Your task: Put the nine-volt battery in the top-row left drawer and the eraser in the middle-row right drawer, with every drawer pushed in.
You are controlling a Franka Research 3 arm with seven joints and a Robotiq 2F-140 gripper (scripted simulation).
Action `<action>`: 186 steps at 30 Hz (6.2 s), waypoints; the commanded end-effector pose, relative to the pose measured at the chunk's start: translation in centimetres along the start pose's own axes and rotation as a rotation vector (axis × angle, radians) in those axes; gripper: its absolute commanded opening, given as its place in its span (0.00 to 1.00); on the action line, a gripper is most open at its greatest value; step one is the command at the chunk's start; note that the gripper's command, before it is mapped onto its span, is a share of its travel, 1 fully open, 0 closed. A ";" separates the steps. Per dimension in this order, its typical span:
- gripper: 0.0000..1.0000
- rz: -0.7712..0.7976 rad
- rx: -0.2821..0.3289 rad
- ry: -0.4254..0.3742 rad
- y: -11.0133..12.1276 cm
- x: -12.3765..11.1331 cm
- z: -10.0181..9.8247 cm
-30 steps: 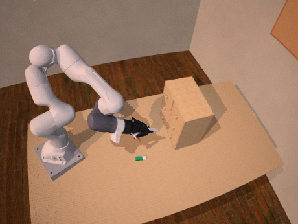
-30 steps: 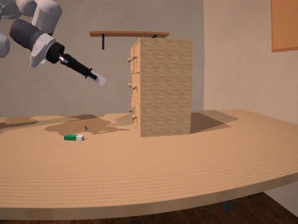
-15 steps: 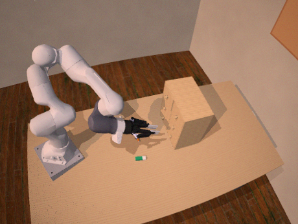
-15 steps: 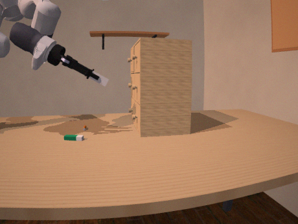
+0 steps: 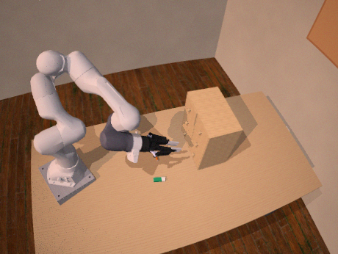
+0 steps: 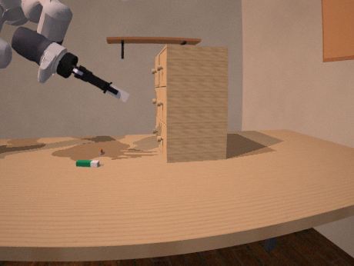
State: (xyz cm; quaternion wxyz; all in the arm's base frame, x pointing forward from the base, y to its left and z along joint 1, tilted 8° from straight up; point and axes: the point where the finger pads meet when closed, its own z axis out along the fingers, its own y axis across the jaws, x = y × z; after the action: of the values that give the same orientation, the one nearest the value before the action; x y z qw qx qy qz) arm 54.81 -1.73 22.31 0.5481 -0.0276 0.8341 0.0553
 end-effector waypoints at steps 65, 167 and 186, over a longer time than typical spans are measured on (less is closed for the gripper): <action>0.20 -0.006 0.001 -0.001 0.0 -1.5 6.6; 0.08 -0.006 0.001 -0.001 -0.1 -3.3 9.7; 0.08 -0.006 0.001 -0.001 -0.1 -3.3 9.7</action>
State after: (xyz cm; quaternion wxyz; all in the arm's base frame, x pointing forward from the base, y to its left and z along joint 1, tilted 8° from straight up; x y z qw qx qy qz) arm 64.92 -0.69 21.56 0.5495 -0.0306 0.8333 0.0528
